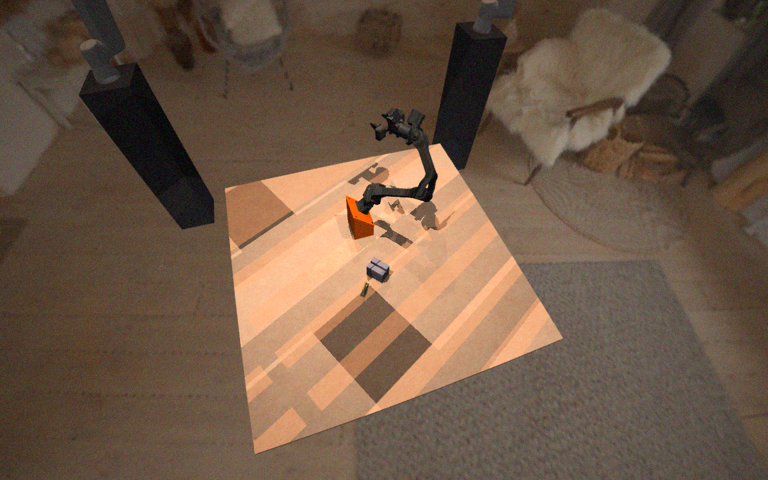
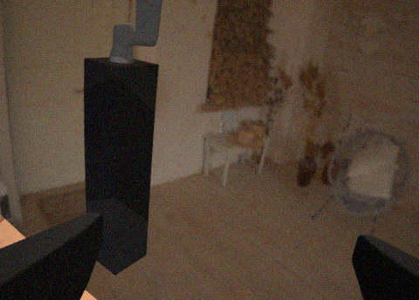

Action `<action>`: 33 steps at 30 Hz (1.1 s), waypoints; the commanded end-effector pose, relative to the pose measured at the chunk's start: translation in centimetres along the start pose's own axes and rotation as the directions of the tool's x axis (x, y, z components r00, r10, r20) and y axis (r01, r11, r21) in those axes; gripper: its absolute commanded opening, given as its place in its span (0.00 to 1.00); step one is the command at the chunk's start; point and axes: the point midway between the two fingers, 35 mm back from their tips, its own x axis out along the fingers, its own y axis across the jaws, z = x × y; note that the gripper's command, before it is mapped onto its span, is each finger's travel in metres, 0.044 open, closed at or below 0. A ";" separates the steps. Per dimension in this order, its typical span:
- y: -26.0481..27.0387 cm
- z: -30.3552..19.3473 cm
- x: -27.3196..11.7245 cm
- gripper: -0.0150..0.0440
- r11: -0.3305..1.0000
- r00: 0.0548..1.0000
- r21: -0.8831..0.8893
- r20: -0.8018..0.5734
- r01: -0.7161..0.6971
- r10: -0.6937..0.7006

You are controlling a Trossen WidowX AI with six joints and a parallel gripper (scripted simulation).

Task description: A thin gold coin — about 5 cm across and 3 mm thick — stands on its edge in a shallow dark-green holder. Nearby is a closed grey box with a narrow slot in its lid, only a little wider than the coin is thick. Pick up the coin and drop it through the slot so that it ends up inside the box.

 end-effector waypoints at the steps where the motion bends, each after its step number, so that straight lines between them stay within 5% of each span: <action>1: 0.2 0.1 0.1 0.89 1.000 1.000 -0.001 0.003 -0.009 0.009; 9: 8.3 5.6 3.8 0.53 0.924 0.920 -0.080 0.090 -0.375 0.381; 22: 27.7 11.5 1.8 0.53 0.508 0.523 -0.182 -0.039 -0.842 0.852; 33: 43.5 9.9 -8.5 0.53 0.064 0.145 -0.233 -0.350 -0.970 0.926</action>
